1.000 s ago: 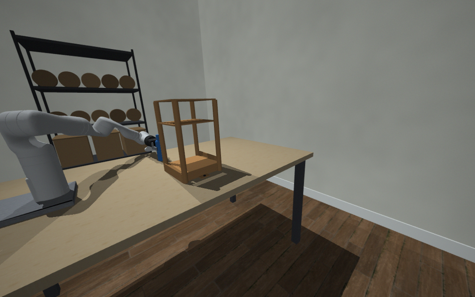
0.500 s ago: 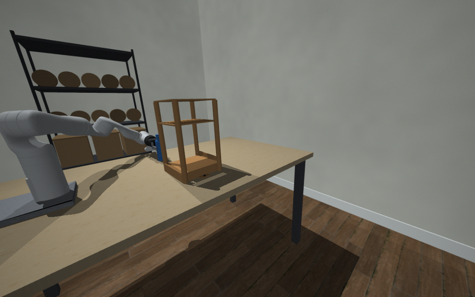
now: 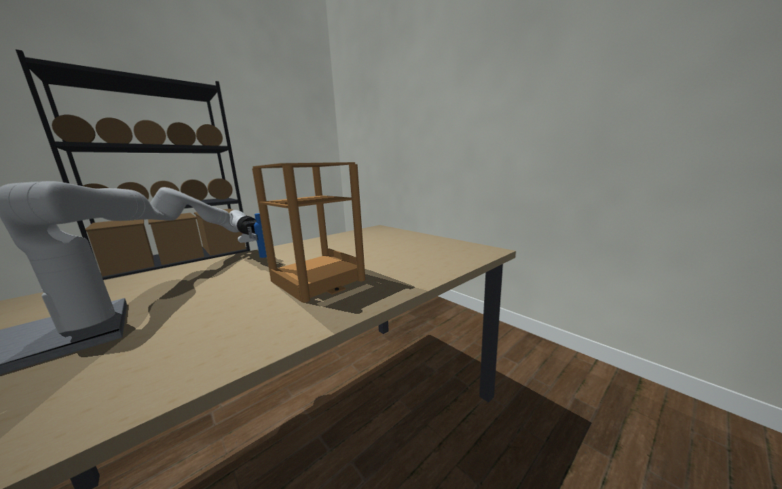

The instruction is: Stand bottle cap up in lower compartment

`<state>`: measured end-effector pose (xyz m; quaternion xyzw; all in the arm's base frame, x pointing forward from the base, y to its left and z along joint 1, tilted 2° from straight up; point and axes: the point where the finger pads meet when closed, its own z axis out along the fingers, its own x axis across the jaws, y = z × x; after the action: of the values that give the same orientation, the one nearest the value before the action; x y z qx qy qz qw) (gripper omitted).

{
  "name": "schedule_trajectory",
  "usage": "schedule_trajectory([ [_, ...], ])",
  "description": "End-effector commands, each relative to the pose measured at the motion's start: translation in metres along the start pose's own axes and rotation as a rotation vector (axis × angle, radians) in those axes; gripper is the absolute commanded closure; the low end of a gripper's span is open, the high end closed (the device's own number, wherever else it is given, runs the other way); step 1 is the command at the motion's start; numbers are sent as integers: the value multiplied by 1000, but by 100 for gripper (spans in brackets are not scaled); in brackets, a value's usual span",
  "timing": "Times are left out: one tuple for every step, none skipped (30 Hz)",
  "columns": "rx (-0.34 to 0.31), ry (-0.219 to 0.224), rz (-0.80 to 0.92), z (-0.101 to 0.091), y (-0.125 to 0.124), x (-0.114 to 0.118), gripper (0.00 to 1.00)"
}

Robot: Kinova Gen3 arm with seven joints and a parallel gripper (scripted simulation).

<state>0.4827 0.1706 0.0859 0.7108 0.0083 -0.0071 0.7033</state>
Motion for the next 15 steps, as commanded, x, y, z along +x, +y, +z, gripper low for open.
schedule_trajectory([
  [5,-4,8,-2,13,0,100],
  [4,-6,8,-2,16,1,100],
  [4,-6,6,-2,18,1,100],
  [3,-6,2,-2,19,1,100],
  [3,-6,-1,-2,20,1,100],
  [3,-6,-4,-2,21,1,100],
  [3,-6,-4,-2,24,1,100],
  [3,-6,-4,-2,24,1,100],
  [3,-6,-4,-2,24,1,100],
  [3,-6,-4,-2,26,1,100],
  [3,-6,-4,-2,28,1,100],
  [3,-6,-4,-2,30,1,100],
  [3,-6,-4,-2,32,1,100],
  [3,-6,-4,-2,33,1,100],
  [3,-6,-4,-2,35,1,100],
])
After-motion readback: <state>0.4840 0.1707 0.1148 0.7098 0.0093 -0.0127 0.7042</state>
